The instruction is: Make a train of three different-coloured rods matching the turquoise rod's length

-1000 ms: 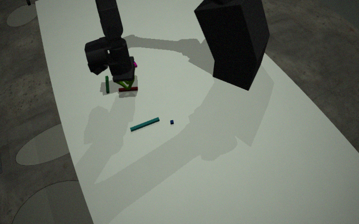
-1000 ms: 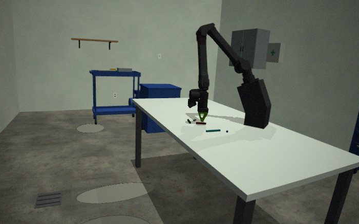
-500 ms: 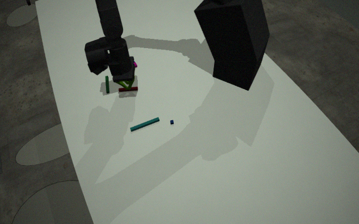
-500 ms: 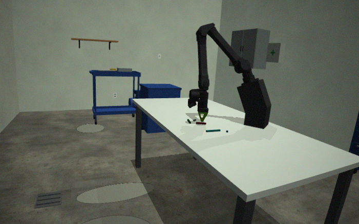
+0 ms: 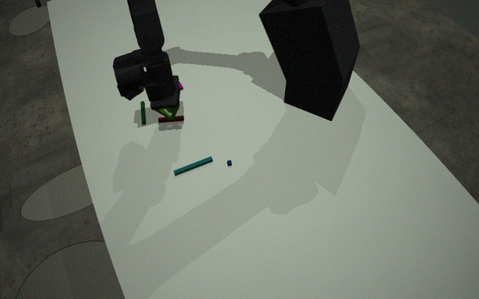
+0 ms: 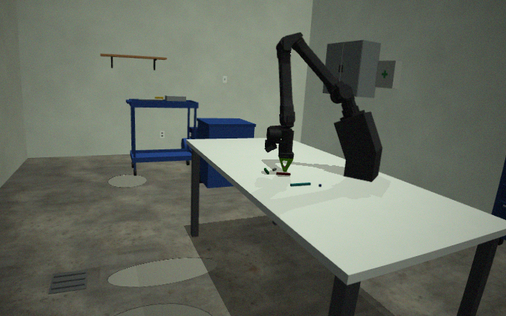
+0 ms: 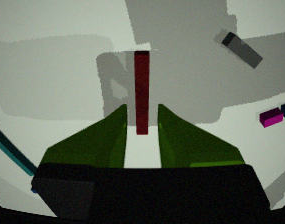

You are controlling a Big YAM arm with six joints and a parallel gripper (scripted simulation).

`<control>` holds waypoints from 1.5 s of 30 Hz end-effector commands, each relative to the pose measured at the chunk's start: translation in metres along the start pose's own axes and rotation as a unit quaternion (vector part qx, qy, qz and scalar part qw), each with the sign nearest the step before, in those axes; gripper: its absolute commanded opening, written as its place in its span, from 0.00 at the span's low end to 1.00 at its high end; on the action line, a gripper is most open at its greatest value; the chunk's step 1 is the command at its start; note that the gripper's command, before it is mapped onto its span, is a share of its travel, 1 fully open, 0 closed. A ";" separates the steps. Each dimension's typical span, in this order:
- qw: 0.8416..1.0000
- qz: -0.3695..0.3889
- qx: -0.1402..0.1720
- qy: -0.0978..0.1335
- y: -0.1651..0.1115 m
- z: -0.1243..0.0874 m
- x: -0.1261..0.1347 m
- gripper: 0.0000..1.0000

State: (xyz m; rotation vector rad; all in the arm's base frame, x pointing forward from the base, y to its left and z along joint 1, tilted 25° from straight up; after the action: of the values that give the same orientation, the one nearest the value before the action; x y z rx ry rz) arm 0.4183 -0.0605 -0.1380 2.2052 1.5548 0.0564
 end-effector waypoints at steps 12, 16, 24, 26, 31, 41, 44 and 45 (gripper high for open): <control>1.000 0.002 -0.002 0.001 0.001 0.015 -0.002 0.23; 1.000 0.002 -0.004 0.001 0.003 0.018 -0.001 0.23; 1.000 0.002 -0.003 0.001 0.001 0.021 -0.001 0.23; 1.000 0.002 -0.003 0.001 0.001 0.021 -0.001 0.23; 1.000 0.002 -0.003 0.001 0.001 0.021 -0.001 0.23; 1.000 0.002 -0.003 0.001 0.001 0.021 -0.001 0.23; 1.000 0.002 -0.003 0.001 0.001 0.021 -0.001 0.23; 1.000 0.002 -0.003 0.001 0.001 0.021 -0.001 0.23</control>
State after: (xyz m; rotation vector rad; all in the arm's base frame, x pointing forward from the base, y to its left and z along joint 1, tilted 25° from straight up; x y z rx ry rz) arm 0.4212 -0.0644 -0.1539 2.2055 1.5578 0.0526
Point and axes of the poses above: the point where the finger pads meet when closed, its own z axis out along the fingers, its own x axis across the jaws, y = z × x, the point moved 1 cm from there along -z, back along the fingers, and after that the axes turned 3 degrees about z, right-handed, at the moved point
